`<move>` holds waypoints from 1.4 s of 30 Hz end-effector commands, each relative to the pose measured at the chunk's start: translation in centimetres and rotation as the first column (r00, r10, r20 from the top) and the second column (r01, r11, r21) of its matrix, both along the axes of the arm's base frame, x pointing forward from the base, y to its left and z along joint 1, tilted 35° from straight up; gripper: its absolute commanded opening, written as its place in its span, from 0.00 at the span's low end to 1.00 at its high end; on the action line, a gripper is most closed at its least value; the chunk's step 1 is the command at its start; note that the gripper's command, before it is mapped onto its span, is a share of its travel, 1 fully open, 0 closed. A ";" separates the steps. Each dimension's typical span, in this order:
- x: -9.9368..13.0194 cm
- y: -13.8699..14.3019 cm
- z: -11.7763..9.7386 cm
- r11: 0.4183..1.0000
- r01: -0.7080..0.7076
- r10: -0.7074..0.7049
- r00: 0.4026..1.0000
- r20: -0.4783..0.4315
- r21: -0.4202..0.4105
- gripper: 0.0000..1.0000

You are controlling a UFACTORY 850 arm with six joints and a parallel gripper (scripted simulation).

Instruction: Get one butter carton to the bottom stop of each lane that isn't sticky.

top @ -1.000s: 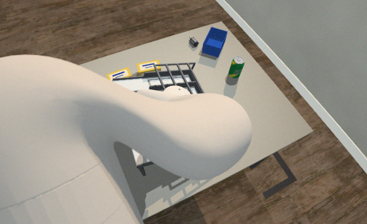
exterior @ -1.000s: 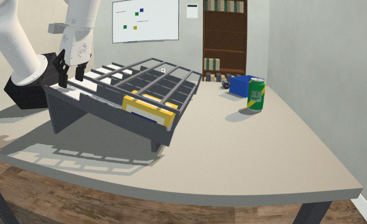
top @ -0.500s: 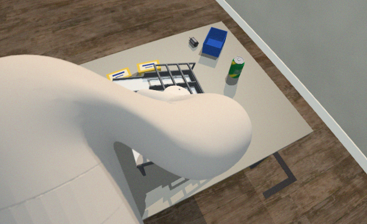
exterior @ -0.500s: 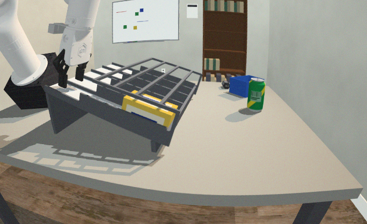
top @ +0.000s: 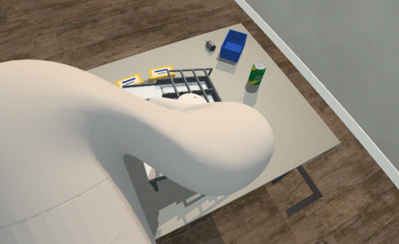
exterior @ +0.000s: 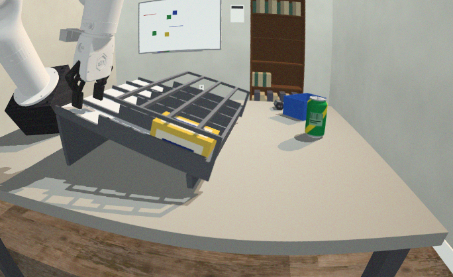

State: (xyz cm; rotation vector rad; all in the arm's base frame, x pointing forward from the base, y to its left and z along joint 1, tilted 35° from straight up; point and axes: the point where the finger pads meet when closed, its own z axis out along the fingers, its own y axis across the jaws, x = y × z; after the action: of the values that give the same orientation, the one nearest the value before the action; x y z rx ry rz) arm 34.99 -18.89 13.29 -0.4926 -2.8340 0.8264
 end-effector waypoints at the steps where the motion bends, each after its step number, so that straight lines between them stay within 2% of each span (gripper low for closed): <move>1: 0.1 0.0 0.0 1.000 0.000 0.000 1.000 0.001 0.000 0.84; 42: 0.1 0.0 0.0 1.000 0.000 0.000 1.000 0.001 0.000 0.89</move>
State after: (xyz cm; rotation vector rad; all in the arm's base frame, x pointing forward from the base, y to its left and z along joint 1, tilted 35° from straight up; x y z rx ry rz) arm 34.99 -18.89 13.29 -0.4926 -2.8340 0.8264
